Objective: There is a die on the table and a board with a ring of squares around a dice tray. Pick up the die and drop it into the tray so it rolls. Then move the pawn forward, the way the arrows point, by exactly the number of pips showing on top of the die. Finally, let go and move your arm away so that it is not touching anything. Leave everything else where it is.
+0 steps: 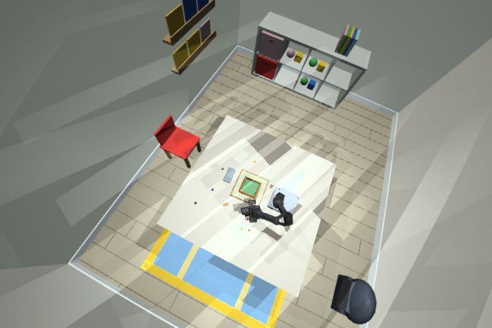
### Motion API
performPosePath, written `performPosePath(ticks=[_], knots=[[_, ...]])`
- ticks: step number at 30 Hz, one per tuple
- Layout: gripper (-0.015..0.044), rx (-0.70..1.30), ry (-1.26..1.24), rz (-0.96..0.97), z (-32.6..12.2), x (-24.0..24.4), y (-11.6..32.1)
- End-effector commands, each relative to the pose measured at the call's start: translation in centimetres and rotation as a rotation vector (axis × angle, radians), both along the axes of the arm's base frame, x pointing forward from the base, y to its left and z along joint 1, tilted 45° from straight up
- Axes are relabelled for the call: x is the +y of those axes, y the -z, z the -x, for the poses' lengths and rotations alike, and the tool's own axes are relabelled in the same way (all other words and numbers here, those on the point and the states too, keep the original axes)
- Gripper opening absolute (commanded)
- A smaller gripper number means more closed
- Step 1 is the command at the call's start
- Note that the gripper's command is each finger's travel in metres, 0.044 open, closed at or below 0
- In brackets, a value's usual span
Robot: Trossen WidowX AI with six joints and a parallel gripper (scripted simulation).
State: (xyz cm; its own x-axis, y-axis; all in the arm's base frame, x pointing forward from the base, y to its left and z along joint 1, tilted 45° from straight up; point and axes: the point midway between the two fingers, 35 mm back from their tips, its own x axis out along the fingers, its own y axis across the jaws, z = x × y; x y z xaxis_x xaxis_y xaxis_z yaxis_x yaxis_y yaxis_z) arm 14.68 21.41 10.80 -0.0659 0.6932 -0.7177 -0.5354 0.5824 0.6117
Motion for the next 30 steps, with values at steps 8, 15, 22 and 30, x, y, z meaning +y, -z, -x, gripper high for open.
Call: performPosePath(ticks=[8, 15, 22, 30], knots=[[0.0, -0.005, 0.0, -0.011, -0.2, -3.7, -3.9], [0.0, -0.003, 0.005, -0.024, 0.4, -5.4, -5.9], [0.0, 0.076, 0.091, -0.014, -1.2, -5.8, -4.9], [0.0, 0.239, 0.266, 0.009, -3.8, -6.7, -3.1]])
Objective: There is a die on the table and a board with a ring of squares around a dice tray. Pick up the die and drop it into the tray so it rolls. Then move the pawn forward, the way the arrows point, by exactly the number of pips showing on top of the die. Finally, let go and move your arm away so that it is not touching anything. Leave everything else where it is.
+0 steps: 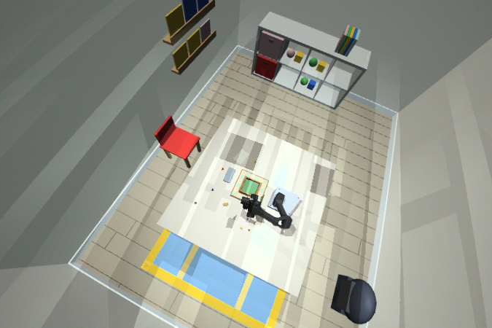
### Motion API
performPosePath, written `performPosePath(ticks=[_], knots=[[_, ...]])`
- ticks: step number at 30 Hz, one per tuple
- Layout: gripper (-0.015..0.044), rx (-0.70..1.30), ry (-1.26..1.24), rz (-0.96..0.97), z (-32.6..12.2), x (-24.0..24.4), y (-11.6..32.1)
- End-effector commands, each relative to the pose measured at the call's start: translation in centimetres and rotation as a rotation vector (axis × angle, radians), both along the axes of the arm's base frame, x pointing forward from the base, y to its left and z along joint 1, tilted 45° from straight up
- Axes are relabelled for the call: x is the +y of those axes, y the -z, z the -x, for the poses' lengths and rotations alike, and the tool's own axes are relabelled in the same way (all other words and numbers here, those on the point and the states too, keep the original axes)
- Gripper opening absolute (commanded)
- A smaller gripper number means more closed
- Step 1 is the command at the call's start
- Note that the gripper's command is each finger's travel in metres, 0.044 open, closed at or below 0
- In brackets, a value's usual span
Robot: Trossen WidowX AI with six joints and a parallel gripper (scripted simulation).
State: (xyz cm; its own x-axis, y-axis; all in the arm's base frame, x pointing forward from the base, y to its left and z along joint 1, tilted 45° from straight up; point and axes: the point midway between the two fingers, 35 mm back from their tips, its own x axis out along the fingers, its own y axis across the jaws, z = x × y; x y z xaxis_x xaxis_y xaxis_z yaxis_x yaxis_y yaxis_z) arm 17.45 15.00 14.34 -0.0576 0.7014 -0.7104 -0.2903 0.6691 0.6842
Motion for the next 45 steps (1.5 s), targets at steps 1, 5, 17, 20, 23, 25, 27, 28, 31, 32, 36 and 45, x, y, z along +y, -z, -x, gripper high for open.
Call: performPosePath(ticks=[1, 5, 17, 20, 23, 25, 27, 28, 31, 32, 36, 45], knots=[[0.0, 0.08, 0.091, 0.007, -1.3, -0.4, 0.7], [0.0, 0.175, 0.19, 0.02, -2.5, -1.0, 1.7], [0.0, 0.461, 0.486, 0.054, -5.6, -3.1, 5.0], [0.0, 0.533, 0.56, 0.061, -6.3, -3.7, 5.9], [0.0, 0.605, 0.634, 0.067, -6.9, -4.3, 6.9], [0.0, 0.654, 0.683, 0.071, -7.3, -4.8, 7.5], [0.0, 0.702, 0.732, 0.074, -7.6, -5.2, 8.2], [0.0, 0.726, 0.756, 0.076, -7.8, -5.4, 8.5], [0.0, 0.799, 0.83, 0.081, -8.2, -6.1, 9.5], [0.0, 0.823, 0.854, 0.082, -8.4, -6.4, 9.9], [0.0, 0.921, 0.95, 0.087, -8.9, -7.3, 11.2], [0.0, 1.144, 1.164, 0.096, -9.5, -9.4, 14.5]])
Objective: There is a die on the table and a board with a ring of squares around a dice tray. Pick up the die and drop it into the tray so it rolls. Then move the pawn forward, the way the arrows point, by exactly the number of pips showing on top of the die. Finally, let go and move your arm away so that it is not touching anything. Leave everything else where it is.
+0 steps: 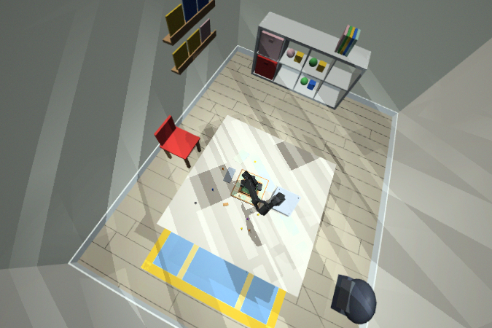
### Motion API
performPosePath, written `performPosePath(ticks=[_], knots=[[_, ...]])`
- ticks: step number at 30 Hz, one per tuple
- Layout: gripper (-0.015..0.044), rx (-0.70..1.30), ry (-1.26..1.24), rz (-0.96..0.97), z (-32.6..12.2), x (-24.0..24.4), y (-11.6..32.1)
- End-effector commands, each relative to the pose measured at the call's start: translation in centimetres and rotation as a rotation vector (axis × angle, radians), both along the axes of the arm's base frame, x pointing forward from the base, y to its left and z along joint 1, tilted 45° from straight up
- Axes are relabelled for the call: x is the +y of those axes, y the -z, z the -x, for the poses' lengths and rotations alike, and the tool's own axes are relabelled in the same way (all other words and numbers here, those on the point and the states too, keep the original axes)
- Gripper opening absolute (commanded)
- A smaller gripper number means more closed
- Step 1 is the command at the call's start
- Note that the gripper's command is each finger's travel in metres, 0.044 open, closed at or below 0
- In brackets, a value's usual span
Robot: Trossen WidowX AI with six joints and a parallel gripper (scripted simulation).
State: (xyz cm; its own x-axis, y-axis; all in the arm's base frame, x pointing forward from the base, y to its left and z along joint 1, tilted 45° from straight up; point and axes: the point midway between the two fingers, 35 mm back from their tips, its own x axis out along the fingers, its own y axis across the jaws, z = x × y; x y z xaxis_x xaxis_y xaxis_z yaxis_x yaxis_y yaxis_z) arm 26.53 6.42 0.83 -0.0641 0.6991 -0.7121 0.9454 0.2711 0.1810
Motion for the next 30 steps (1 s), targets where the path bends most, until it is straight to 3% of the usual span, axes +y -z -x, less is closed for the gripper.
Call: performPosePath(ticks=[1, 11, 30], knots=[[0.0, 0.085, 0.098, 0.007, -0.5, -1.1, 1.3], [0.0, 0.174, 0.177, 0.03, -0.4, -1.8, 2.7], [0.0, 0.12, 0.181, 0.639, 0.7, -1.3, 4.0]])
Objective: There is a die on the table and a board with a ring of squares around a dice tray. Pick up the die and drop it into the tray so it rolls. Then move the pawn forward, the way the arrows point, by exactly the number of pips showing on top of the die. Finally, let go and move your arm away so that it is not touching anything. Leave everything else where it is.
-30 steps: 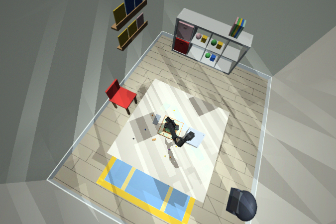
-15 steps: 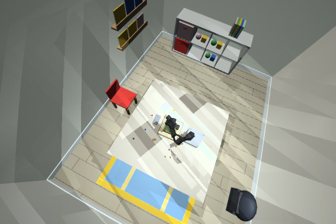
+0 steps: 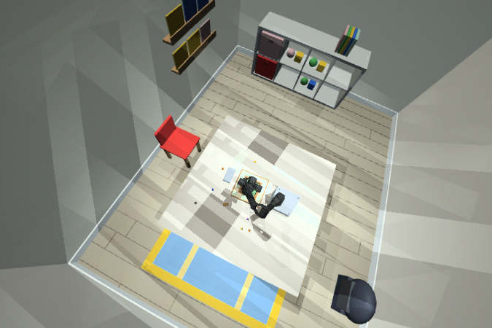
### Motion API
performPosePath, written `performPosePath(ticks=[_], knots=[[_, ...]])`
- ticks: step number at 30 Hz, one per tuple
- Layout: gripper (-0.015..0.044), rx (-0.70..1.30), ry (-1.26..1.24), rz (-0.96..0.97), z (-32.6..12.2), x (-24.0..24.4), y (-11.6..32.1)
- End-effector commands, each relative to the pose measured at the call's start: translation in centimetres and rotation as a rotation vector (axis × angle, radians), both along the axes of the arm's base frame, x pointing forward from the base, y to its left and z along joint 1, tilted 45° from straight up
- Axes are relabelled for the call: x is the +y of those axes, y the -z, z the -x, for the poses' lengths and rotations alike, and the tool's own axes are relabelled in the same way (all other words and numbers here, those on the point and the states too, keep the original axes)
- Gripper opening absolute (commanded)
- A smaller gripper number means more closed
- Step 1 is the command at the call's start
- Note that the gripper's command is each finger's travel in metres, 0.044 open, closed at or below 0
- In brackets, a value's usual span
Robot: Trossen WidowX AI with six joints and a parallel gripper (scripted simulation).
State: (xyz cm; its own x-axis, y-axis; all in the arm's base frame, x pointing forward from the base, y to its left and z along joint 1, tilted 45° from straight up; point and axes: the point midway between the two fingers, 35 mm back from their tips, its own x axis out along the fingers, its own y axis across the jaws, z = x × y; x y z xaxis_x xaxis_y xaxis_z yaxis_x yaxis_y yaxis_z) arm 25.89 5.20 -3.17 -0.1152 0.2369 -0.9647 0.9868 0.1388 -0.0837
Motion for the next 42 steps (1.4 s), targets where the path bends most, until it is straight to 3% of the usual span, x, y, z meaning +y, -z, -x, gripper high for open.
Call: performPosePath(ticks=[1, 8, 11, 16, 39, 42], knots=[[0.0, -0.035, 0.008, 0.12, 0.1, -0.1, 0.1], [0.0, -0.129, 0.033, 0.298, 0.1, 0.1, 0.0], [0.0, -0.132, 0.034, 0.302, 0.0, 0.0, -0.3], [0.0, -0.133, 0.034, 0.302, -1.3, -0.2, -4.6], [0.0, -0.13, 0.034, 0.298, -1.0, -0.1, -4.3], [0.0079, -0.13, 0.034, 0.298, -1.0, -0.1, -4.3]])
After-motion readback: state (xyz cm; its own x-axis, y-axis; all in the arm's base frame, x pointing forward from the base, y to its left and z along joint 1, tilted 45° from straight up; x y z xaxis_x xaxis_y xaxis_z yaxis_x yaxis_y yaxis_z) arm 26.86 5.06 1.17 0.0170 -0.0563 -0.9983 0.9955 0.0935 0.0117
